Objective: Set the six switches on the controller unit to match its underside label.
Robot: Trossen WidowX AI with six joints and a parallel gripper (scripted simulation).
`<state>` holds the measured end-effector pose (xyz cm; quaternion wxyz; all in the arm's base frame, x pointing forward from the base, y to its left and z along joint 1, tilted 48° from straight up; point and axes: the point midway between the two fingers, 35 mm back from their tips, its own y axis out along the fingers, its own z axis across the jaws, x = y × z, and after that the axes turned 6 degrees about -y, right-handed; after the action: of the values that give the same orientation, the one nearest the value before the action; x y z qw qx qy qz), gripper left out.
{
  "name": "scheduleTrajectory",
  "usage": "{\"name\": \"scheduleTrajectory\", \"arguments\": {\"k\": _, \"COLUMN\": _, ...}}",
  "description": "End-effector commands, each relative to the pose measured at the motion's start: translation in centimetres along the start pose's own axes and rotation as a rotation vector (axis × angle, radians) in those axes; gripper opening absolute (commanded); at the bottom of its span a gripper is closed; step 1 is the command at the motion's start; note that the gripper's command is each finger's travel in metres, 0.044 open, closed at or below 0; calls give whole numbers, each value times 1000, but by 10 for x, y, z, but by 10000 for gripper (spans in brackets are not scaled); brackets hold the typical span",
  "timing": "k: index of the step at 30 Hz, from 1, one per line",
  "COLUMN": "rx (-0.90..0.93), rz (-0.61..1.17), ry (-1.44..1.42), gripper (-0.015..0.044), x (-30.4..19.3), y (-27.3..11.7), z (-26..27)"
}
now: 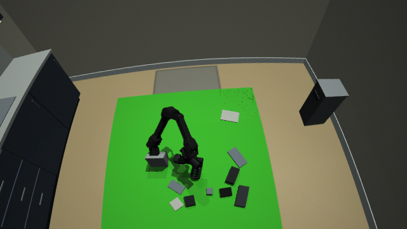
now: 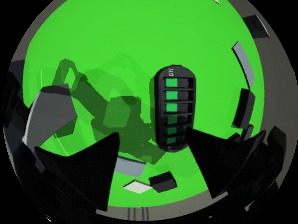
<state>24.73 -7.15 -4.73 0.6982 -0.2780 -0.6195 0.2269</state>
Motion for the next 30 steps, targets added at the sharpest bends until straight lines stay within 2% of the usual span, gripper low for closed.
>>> {"name": "scheduleTrajectory", "arguments": {"k": 1, "rx": -3, "rz": 5, "ry": -7, "gripper": 105, "x": 0, "y": -2, "z": 0}}
{"name": "scheduleTrajectory", "arguments": {"k": 5, "rx": -3, "rz": 5, "ry": -7, "gripper": 0, "x": 0, "y": -2, "z": 0}}
{"name": "scheduleTrajectory", "arguments": {"k": 15, "rx": -3, "rz": 5, "ry": -7, "gripper": 0, "x": 0, "y": -2, "z": 0}}
{"name": "scheduleTrajectory", "arguments": {"k": 30, "rx": -1, "rz": 0, "ry": 0, "gripper": 394, "x": 0, "y": 0, "z": 0}}
